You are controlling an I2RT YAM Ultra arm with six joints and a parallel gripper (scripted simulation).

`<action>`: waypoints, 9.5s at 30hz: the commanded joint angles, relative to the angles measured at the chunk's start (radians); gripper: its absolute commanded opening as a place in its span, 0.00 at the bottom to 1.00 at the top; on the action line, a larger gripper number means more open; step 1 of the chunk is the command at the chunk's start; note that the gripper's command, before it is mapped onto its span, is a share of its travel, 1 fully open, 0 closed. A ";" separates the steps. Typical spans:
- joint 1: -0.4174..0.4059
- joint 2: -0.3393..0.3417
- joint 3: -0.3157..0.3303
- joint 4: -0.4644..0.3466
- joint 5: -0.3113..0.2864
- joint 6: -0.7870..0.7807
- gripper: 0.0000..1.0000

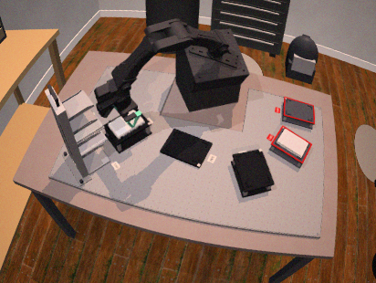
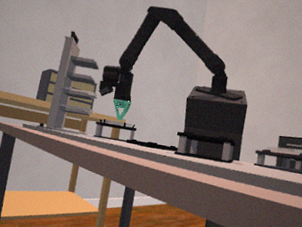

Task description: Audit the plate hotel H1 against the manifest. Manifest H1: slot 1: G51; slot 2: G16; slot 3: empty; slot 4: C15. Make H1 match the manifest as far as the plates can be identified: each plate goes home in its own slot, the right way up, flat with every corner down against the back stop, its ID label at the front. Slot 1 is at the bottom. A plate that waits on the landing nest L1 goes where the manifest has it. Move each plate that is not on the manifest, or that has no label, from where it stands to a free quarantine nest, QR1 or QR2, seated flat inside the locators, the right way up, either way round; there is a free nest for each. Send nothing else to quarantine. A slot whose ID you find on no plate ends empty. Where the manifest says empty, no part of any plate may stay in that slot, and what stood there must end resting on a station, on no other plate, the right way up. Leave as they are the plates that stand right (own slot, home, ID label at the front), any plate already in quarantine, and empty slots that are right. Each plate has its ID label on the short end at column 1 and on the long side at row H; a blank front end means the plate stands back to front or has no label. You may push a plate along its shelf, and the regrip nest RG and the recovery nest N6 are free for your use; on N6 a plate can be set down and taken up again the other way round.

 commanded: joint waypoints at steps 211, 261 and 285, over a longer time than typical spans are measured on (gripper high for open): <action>-0.146 -0.255 0.095 -0.385 -0.008 -0.151 0.86; -0.178 -0.289 0.147 -0.488 -0.008 -0.187 0.86; -0.082 -0.431 0.006 -0.441 -0.005 0.169 0.86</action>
